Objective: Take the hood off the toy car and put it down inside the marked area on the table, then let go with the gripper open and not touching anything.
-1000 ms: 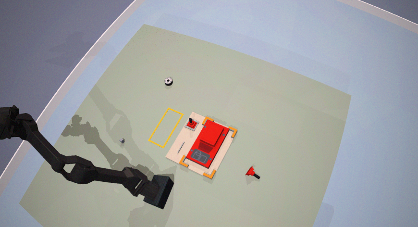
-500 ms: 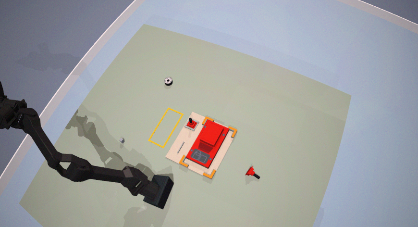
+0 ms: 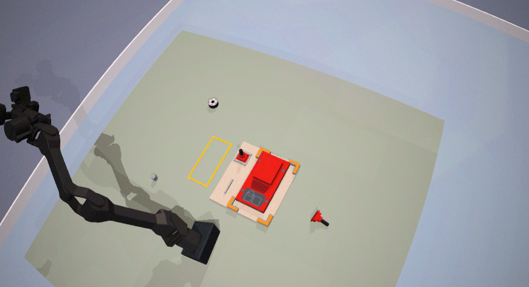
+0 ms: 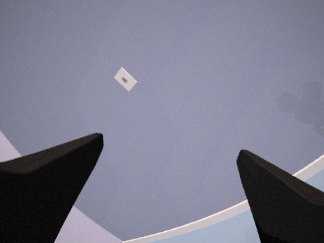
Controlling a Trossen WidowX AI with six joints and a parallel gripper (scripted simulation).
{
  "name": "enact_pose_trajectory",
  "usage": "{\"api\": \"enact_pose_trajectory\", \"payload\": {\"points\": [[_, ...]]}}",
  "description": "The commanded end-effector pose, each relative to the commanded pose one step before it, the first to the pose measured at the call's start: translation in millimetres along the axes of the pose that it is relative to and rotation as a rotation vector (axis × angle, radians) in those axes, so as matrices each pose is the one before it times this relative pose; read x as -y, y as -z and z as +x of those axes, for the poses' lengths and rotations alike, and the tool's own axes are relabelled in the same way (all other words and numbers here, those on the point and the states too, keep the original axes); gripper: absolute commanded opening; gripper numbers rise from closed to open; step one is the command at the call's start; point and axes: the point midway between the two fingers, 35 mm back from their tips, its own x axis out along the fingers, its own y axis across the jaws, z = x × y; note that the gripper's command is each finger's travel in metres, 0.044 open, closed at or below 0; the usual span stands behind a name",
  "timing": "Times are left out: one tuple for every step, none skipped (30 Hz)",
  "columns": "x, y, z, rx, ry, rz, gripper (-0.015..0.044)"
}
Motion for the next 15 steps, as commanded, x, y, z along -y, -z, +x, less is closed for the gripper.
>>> {"api": "enact_pose_trajectory", "payload": {"points": [[25.01,-12.61,-0.88,0.03710,0.06684,-0.0238,0.0440],[5.32,-1.99,0.45,0.00399,0.01341,-0.0070,0.0440],[4.67,-3.09,0.02,0.00981,0.01293,-0.0043,0.0440],[5.55,-3.73,0.01,0.01179,0.01538,-0.0051,0.0440],[5.54,-3.78,0.01,0.01188,0.01534,-0.0051,0.0440],[5.61,-3.78,0.04,0.01166,0.01547,-0.0053,0.0440],[5.82,-3.71,0.12,0.01099,0.01583,-0.0059,0.0440],[5.81,-3.74,0.12,0.01105,0.01582,-0.0058,0.0440],[5.80,-3.78,0.12,0.01111,0.01581,-0.0058,0.0440],[5.67,-2.31,0.54,0.00476,0.01447,-0.0075,0.0440],[5.66,-2.14,0.59,0.00403,0.01434,-0.0076,0.0440],[5.67,-2.11,0.59,0.00393,0.01436,-0.0076,0.0440],[7.08,-3.15,0.50,0.00993,0.01570,-0.0106,0.0440],[10.67,-4.65,0.72,0.01461,0.02380,-0.0160,0.0440],[11.58,-4.80,0.83,0.01472,0.02623,-0.0172,0.0440]]}}
